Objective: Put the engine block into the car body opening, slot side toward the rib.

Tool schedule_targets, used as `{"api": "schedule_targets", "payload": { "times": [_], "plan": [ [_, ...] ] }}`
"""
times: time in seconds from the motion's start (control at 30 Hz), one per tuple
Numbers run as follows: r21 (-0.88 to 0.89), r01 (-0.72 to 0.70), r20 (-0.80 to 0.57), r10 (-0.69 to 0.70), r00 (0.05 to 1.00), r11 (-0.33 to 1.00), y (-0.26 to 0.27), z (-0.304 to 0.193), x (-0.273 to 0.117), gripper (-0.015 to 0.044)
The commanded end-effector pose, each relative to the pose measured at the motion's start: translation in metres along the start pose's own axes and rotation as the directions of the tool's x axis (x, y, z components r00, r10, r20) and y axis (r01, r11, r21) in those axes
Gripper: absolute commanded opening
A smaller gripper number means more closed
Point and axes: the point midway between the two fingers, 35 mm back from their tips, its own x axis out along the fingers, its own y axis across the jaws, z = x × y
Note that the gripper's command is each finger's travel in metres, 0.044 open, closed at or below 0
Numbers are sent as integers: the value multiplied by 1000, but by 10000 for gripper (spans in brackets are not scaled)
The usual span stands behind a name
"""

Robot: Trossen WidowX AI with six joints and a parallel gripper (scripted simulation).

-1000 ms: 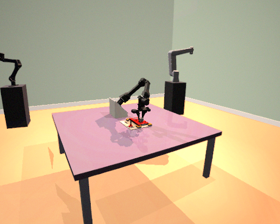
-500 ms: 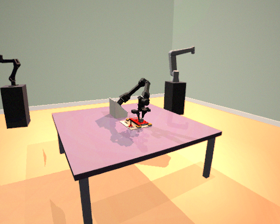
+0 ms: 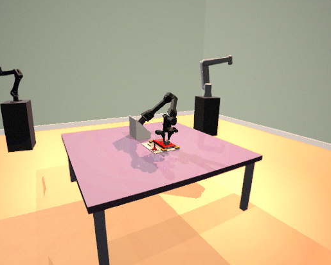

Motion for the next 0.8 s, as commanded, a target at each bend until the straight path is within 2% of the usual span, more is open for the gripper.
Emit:
{"api": "schedule_targets", "payload": {
  "times": [0.0, 0.77],
  "plan": [
    [5, -2, -2, 2, 1000, 1000, 0, -1, 2, 158],
    [5, -2, -2, 2, 1000, 1000, 0, -1, 6, 158]
  ]
}}
